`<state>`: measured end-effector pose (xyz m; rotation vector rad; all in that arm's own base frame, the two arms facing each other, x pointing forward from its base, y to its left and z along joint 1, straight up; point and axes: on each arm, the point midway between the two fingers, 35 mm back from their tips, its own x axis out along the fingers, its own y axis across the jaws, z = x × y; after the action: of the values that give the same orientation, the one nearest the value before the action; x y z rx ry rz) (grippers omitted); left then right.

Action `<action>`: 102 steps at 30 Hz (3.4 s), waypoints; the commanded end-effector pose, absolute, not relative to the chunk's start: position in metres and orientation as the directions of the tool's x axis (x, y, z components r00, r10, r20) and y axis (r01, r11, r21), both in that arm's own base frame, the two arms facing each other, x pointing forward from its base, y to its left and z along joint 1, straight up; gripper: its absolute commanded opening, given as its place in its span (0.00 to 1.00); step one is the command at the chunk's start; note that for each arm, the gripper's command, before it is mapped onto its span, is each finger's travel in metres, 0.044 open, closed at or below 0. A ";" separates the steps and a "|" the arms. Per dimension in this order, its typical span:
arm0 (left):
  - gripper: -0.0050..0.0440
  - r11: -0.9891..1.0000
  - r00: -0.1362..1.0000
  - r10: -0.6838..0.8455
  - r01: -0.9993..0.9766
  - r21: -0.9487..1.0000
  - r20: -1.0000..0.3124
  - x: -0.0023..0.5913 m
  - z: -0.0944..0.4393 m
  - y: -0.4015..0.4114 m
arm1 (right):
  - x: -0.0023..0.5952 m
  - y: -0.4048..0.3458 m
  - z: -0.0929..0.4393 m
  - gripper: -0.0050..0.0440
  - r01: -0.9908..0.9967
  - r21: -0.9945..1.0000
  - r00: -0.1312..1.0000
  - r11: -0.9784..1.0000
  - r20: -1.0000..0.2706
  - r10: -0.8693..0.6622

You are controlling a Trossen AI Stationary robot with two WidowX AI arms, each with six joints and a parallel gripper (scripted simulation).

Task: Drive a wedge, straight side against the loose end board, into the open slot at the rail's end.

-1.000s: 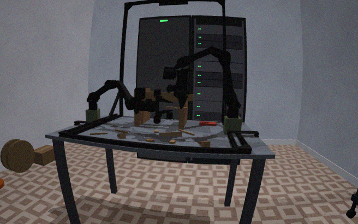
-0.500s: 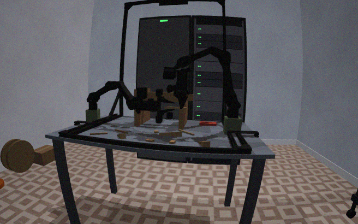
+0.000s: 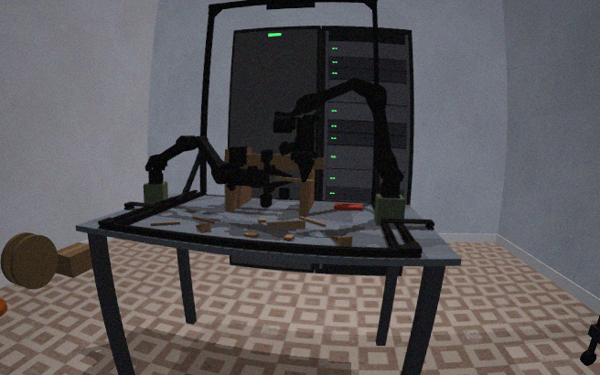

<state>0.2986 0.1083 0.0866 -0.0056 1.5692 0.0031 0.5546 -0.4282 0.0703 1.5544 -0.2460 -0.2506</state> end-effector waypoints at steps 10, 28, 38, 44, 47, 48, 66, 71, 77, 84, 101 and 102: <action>0.20 1.000 0.000 0.000 -0.009 0.000 -1.000 0.298 0.086 0.109 | 0.555 -0.428 0.074 0.10 -0.007 1.000 0.951 0.011 0.010 -0.310; 0.93 1.000 0.000 0.000 -0.009 0.000 -1.000 0.298 0.086 0.109 | 0.555 -0.428 0.074 0.10 -0.007 1.000 0.951 0.011 0.010 -0.310; 1.00 1.000 0.000 0.000 -0.009 0.000 -1.000 0.227 0.114 0.110 | 0.555 -0.428 0.074 0.10 -0.007 1.000 0.951 0.011 0.010 -0.310; 1.00 1.000 0.040 -0.005 -0.027 -0.006 -0.999 0.231 0.112 0.112 | 0.555 -0.428 0.074 0.10 -0.007 1.000 0.951 0.011 0.010 -0.310; 1.00 0.999 0.148 -0.018 -0.044 -0.025 -0.989 0.233 0.106 0.113 | 0.555 -0.428 0.074 0.10 -0.007 1.000 0.951 0.011 0.010 -0.310; 1.00 0.998 0.207 -0.022 -0.051 -0.033 -0.978 0.235 0.103 0.113 | 0.555 -0.428 0.074 0.10 -0.007 1.000 0.951 0.011 0.010 -0.310; 1.00 1.000 0.765 0.007 -0.009 0.000 -0.643 0.237 0.093 0.110 | 0.555 -0.428 0.074 0.10 -0.007 1.000 0.951 0.011 0.010 -0.310; 1.00 1.000 0.766 0.007 -0.009 0.000 -0.643 0.238 0.092 0.110 | 0.555 -0.428 0.074 0.10 -0.007 1.000 0.951 0.011 0.010 -0.310; 1.00 1.000 0.765 0.007 -0.009 0.000 -0.644 0.249 0.084 0.112 | 0.555 -0.428 0.074 0.10 -0.007 1.000 0.951 0.011 0.010 -0.310; 1.00 1.000 0.765 0.007 -0.009 0.000 -0.644 0.258 0.077 0.112 | 0.555 -0.428 0.074 0.10 -0.007 1.000 0.951 0.011 0.010 -0.310; 1.00 1.000 0.766 0.007 -0.009 0.000 -0.643 0.283 0.055 0.110 | 0.555 -0.428 0.074 0.10 -0.007 1.000 0.951 0.011 0.010 -0.310; 1.00 1.000 0.766 0.007 -0.009 0.000 -0.643 0.283 0.054 0.110 | 0.555 -0.428 0.074 0.10 -0.007 1.000 0.951 0.011 0.010 -0.310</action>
<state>0.2811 0.1109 0.0576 0.0010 0.6962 0.0071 0.5548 -0.4281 0.0728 1.5481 -0.2531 -0.2428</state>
